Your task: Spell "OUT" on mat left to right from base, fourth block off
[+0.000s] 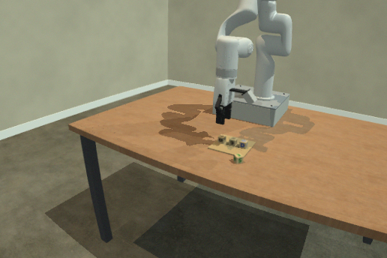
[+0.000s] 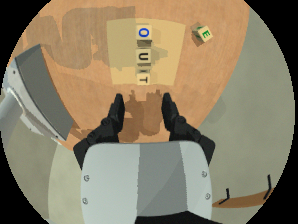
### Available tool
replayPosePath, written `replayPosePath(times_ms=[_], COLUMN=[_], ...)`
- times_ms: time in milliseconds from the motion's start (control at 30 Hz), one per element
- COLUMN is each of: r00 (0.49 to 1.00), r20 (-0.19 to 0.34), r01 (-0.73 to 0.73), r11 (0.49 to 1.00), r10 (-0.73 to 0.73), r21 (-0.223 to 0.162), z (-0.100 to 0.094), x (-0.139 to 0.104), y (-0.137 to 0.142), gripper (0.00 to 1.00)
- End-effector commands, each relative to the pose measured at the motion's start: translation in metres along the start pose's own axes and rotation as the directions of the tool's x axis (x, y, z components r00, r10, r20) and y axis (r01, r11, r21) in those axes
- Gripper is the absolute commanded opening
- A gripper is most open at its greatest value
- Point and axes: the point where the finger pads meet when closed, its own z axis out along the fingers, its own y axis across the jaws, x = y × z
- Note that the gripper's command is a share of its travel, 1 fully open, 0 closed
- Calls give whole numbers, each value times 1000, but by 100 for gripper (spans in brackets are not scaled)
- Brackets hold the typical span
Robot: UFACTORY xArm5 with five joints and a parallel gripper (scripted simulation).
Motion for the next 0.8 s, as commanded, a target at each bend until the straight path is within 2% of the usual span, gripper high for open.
replayPosePath(times_ms=[0, 767], r00=[1000, 1000], r20=[0, 0], r01=[0, 0], r11=[1000, 1000], r10=[0, 0], r21=[-3, -4], z=[-1, 2], x=[0, 0], y=[1, 1], gripper=[61, 61])
